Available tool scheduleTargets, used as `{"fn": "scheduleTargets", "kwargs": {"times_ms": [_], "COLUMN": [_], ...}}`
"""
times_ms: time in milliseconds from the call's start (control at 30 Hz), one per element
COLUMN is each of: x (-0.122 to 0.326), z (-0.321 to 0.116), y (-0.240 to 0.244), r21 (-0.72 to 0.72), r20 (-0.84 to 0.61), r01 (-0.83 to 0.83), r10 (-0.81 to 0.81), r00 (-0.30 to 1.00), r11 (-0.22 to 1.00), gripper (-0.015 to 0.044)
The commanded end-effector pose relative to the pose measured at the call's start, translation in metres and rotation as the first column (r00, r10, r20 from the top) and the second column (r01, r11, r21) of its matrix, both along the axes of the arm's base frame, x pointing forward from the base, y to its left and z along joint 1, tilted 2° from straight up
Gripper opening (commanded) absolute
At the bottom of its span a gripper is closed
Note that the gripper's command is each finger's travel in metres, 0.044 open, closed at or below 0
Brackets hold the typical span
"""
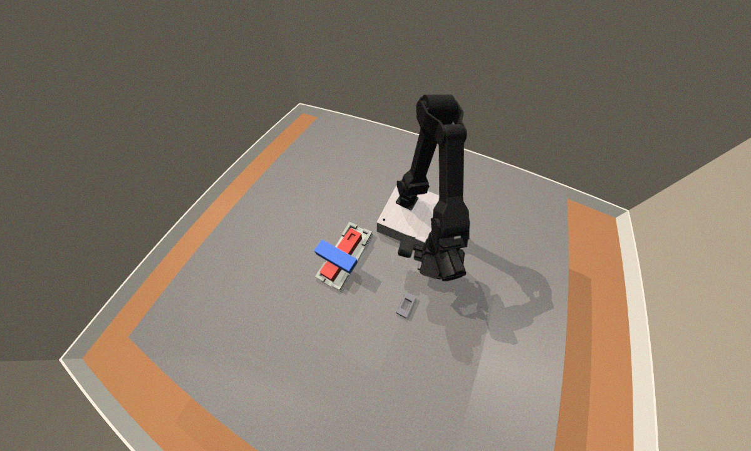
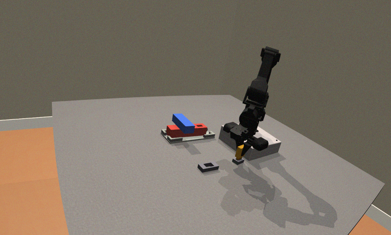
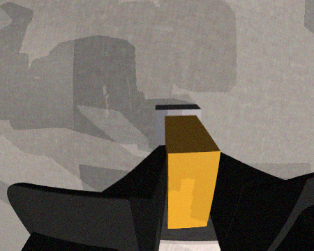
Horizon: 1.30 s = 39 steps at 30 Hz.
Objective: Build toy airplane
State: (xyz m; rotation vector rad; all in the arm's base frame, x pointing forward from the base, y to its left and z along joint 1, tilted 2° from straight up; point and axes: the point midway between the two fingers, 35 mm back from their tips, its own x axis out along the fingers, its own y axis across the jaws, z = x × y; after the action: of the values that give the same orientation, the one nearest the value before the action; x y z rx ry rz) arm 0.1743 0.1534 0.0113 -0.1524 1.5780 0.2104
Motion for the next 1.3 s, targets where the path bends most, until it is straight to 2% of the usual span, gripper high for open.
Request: {"fn": "scheduleTargets", "kwargs": {"times_ms": [0,1100,1267], "x": [0.003,0.002,0.002], "z": [0.011,0.113,0.117], "y": [0.002,-0.005,-0.007], "r21": [0.006,0.008,0.008], "r20": [0.005,0.009,0.010], "r01": [-0.006,0.008,0.009], "r10": [0.006,-0.008,-0.009], "r00": [1.000,1.000,1.000], "r11": [1.000,1.000,1.000], "gripper": [0.0000,0.0000,0.0000]}}
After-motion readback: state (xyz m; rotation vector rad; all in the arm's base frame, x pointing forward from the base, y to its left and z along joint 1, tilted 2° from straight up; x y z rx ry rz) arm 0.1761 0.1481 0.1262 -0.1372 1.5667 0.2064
